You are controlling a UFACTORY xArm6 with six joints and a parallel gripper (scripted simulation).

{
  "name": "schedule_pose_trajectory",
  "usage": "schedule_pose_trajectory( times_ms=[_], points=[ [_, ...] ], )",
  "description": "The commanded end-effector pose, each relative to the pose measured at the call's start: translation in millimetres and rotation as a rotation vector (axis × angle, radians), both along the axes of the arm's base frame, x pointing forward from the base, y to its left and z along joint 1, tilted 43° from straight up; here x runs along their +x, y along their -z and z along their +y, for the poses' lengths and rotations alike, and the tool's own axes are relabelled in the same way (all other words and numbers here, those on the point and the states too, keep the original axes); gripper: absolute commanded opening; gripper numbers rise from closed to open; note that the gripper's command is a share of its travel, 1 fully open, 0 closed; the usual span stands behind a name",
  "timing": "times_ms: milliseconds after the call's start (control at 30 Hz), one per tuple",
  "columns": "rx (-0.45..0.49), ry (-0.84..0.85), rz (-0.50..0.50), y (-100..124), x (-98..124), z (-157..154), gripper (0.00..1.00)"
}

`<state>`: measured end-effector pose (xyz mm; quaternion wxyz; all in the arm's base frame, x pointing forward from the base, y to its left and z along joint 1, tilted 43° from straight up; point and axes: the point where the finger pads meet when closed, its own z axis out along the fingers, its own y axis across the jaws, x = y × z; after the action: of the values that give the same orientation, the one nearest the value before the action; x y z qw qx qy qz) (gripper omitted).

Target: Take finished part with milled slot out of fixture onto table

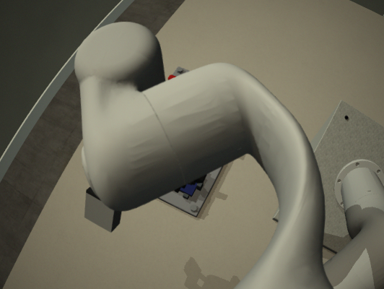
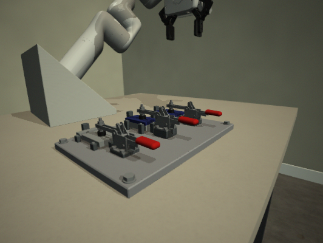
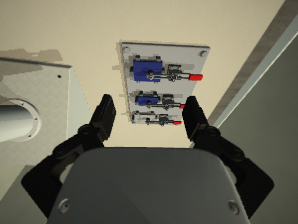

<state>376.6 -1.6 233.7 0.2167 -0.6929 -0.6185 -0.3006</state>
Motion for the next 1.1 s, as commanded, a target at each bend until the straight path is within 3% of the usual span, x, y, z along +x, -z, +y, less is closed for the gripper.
schedule_pose_trajectory(
  times_ms=[0,633,767,833,1067],
  points=[
    [-0.001,0.001,-0.003,-1,1,-1,1.0],
    [0.0,0.008,0.004,0,1,-2,1.0],
    [0.02,0.139,0.121,21,8,-25,1.0],
    [0.02,0.139,0.121,21,8,-25,1.0],
    [0.062,0.38,0.338,61,14,-67,1.0]
  ],
)
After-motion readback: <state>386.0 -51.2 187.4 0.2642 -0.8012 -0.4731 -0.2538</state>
